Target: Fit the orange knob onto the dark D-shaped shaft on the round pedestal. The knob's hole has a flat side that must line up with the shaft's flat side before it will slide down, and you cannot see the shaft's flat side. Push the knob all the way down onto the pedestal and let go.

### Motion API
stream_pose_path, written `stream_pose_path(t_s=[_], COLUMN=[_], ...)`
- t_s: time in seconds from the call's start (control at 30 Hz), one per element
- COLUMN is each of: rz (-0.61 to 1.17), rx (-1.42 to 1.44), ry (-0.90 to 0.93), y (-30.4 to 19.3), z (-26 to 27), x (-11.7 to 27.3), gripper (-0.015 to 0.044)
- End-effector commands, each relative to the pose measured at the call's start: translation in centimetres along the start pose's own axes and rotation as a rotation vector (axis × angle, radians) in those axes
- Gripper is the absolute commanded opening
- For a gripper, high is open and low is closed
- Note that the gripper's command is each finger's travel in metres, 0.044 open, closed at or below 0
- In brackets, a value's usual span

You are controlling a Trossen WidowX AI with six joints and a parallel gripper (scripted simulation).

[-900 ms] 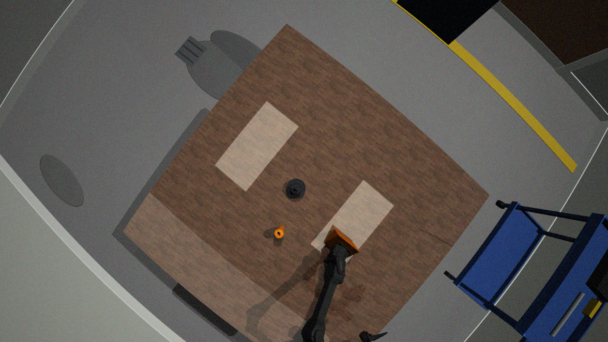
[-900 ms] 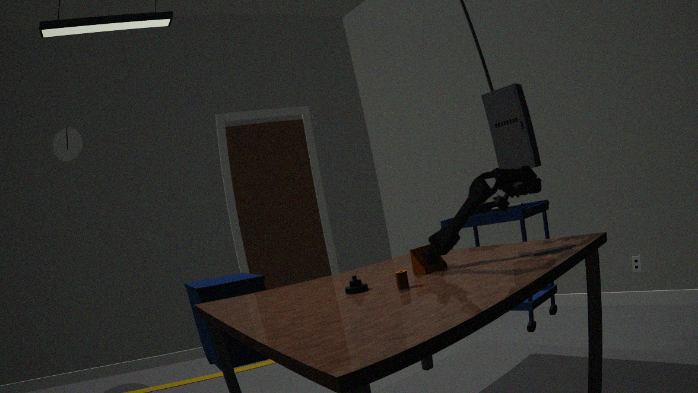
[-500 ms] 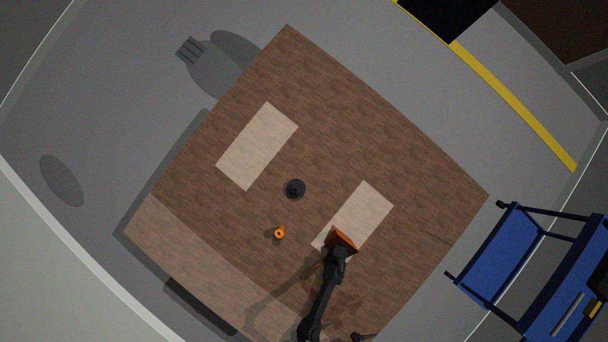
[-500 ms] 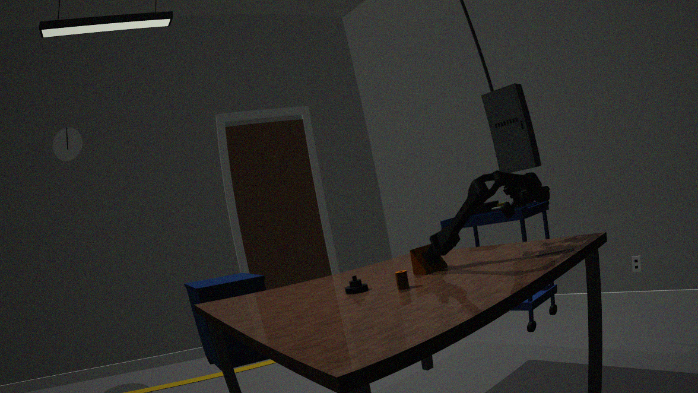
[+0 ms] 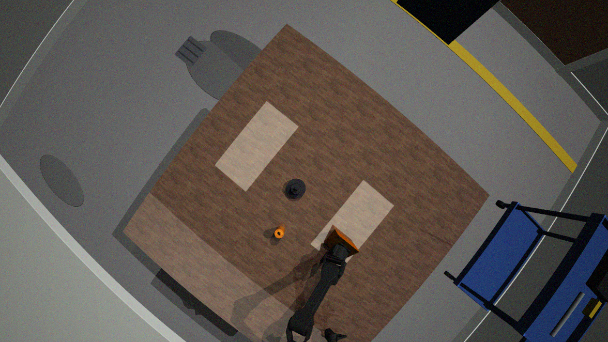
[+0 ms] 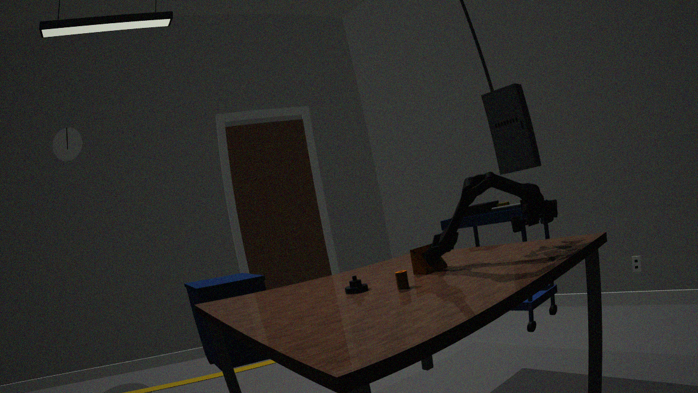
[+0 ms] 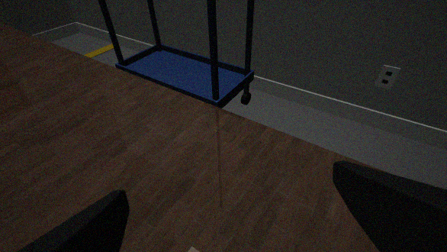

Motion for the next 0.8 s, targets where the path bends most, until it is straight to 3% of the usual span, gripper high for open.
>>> stream_pose_path(t_s=[0.0,0.47,0.77], rz=[0.142,0.671,0.972], rx=[-0.168,-0.672,-1.068], ry=[-0.088,-0.521,-0.750], y=[-3.1,-11.3,-13.1], z=[0.7,5.6,13.8], x=[3.0,17.4,27.0], gripper=[0.0440,0.0440,0.0440])
Point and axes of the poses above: the point midway between the two fingers, 35 mm back from their tips, its own x axis back along the fingers, its own z axis across the jaws, y = z × x, the point moved 4 cm from there along x, back along the fingers, and after that the axes turned 9 degrees about x, right-handed, at the moved point
